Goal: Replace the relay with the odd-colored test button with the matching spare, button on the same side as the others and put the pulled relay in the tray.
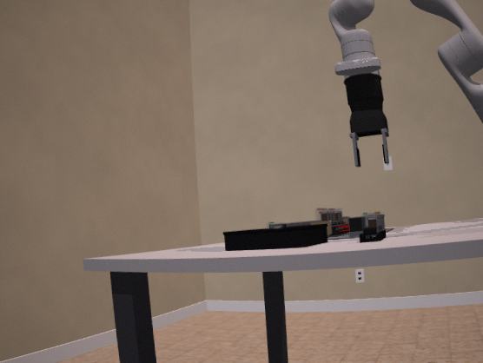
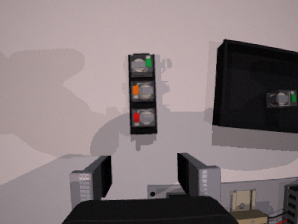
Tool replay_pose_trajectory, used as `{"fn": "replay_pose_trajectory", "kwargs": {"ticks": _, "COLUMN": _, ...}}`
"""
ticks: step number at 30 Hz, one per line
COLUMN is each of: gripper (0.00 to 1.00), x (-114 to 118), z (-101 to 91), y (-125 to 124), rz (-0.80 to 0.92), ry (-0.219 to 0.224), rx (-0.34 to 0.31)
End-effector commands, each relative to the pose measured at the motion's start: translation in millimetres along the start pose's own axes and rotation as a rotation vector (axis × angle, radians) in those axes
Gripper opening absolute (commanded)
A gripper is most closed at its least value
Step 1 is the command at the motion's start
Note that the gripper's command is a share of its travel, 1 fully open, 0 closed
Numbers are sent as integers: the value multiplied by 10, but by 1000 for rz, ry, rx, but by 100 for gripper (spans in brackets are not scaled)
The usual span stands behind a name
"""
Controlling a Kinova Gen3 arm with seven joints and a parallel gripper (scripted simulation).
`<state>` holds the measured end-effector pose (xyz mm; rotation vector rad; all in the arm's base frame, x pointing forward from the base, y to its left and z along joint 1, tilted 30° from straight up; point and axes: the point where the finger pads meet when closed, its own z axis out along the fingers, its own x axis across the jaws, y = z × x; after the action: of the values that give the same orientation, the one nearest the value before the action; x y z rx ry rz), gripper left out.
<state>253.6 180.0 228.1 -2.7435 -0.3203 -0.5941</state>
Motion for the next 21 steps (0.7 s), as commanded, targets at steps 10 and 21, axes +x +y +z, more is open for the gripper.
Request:
{"fn": "replay_pose_trajectory", "kwargs": {"ticks": 10, "gripper": 100, "x": 3, "z": -1, "y": -1, "rz": 0, "ry": 1, "rx": 0}}
{"fn": "replay_pose_trajectory", "kwargs": {"ticks": 21, "gripper": 100, "x": 9, "z": 108, "y": -215, "rz": 0, "ry": 1, "rx": 0}}
